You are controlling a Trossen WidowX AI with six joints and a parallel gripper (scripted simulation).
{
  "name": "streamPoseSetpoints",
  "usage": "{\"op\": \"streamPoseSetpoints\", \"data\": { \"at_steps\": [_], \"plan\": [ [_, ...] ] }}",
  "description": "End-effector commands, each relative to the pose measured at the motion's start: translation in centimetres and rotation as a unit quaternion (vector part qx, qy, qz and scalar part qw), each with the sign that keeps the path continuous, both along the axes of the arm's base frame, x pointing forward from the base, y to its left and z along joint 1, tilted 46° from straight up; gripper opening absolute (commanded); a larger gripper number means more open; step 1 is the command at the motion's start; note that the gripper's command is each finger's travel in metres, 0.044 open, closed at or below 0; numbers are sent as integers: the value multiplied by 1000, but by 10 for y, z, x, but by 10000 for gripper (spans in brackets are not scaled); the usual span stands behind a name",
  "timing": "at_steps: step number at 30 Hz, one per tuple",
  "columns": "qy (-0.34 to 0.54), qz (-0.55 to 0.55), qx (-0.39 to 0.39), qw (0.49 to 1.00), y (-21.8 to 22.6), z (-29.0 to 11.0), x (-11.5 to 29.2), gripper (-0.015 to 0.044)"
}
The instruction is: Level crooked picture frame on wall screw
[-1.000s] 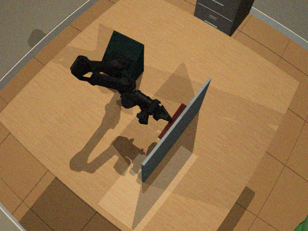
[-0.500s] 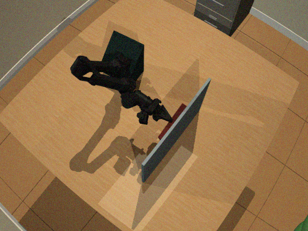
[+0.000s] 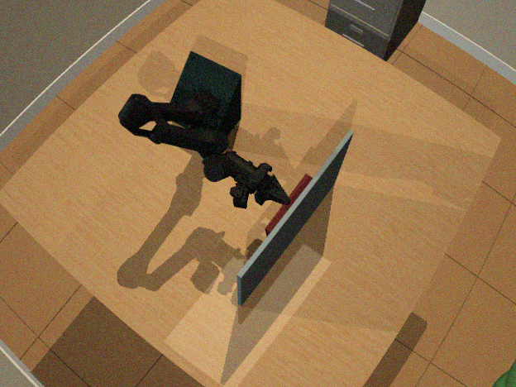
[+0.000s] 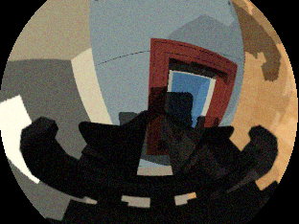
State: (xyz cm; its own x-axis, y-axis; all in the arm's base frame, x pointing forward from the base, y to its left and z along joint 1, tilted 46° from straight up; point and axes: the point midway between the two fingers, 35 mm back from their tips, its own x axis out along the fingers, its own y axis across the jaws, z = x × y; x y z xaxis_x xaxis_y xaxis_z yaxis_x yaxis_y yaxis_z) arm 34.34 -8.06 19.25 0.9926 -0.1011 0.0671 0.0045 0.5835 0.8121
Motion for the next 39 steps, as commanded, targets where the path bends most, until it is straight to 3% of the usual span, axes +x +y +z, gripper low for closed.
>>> {"op": "streamPoseSetpoints", "data": {
  "at_steps": [1, 36, 39],
  "plan": [
    [1, -1, -13, 1000, 0, 0, 0, 0],
    [9, -7, -99, 995, -1, -2, 0, 0],
    [8, -7, -91, 996, -1, -2, 0, 79]
  ]
}}
